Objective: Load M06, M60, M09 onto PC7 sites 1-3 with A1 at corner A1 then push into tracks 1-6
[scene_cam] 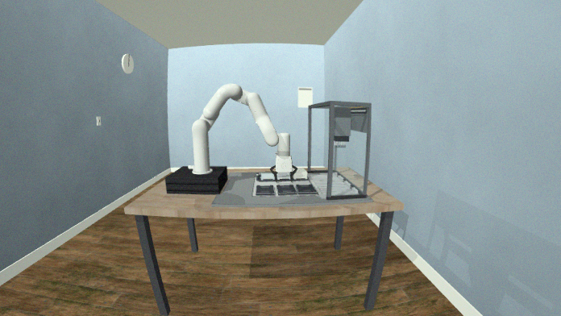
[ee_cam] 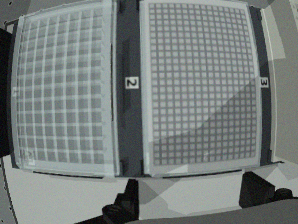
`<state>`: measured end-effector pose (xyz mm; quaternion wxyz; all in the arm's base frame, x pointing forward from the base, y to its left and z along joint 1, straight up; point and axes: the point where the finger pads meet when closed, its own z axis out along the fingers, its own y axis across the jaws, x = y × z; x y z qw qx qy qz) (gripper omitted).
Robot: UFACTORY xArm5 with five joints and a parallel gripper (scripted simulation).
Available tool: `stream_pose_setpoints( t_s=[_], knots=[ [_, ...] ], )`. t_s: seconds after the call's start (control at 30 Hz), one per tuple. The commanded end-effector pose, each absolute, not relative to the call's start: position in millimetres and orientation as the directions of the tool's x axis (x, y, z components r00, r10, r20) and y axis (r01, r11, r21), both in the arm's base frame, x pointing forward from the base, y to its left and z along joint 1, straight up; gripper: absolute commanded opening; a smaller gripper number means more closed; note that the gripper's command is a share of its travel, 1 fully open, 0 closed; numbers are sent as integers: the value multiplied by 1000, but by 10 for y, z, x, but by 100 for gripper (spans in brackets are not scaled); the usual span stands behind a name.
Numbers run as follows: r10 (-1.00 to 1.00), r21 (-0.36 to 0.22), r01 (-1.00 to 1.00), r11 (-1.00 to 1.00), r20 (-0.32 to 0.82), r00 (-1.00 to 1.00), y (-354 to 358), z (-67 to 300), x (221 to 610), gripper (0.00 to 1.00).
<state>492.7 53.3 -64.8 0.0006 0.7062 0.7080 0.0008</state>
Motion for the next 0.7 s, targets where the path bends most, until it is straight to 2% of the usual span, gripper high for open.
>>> stream_pose_setpoints(
  t_s=[0.0, 0.67],
  knots=[
    [1000, 4, 1000, 2, 6, -2, 502, -637, 4938, 100],
    [1000, 4, 1000, 2, 6, -2, 454, -537, 4938, 100]
  ],
)
